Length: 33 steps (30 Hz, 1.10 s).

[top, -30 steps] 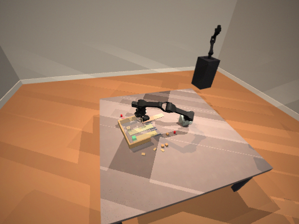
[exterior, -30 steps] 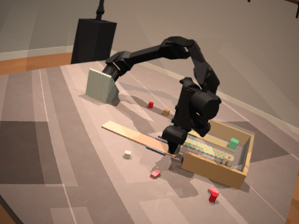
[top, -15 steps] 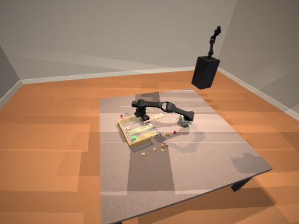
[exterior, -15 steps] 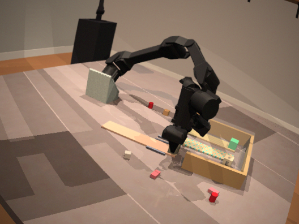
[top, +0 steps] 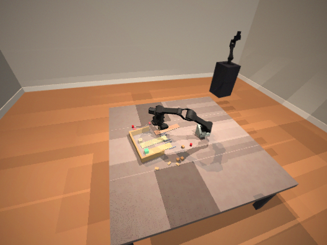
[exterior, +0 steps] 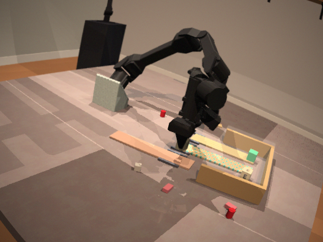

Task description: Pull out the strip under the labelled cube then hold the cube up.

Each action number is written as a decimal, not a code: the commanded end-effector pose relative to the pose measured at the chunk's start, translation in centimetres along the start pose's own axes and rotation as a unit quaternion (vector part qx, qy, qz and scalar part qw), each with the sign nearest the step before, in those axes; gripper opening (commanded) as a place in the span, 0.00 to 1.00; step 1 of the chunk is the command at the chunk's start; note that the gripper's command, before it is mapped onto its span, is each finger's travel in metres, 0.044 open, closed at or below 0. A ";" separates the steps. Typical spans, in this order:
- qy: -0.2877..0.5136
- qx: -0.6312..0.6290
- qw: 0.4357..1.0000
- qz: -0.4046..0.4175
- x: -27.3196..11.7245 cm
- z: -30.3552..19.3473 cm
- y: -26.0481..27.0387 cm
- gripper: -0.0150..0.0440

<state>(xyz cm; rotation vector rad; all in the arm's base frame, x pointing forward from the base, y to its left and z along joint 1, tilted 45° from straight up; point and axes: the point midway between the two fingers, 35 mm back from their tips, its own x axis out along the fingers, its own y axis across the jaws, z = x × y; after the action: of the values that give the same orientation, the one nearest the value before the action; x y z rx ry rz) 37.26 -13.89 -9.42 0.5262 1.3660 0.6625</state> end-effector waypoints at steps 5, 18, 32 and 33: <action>0.002 0.001 1.000 0.000 -1.1 -1.9 1.0 0.25; 0.003 0.001 1.000 0.000 -1.3 -4.9 2.7 0.25; 0.004 0.002 1.000 0.001 -1.1 -8.9 5.1 0.25; 0.004 0.002 1.000 0.001 -1.1 -9.1 5.2 0.25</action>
<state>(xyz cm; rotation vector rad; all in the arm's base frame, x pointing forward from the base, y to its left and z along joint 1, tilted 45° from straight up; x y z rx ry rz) 28.37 -11.56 -6.45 0.5341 1.3710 0.6626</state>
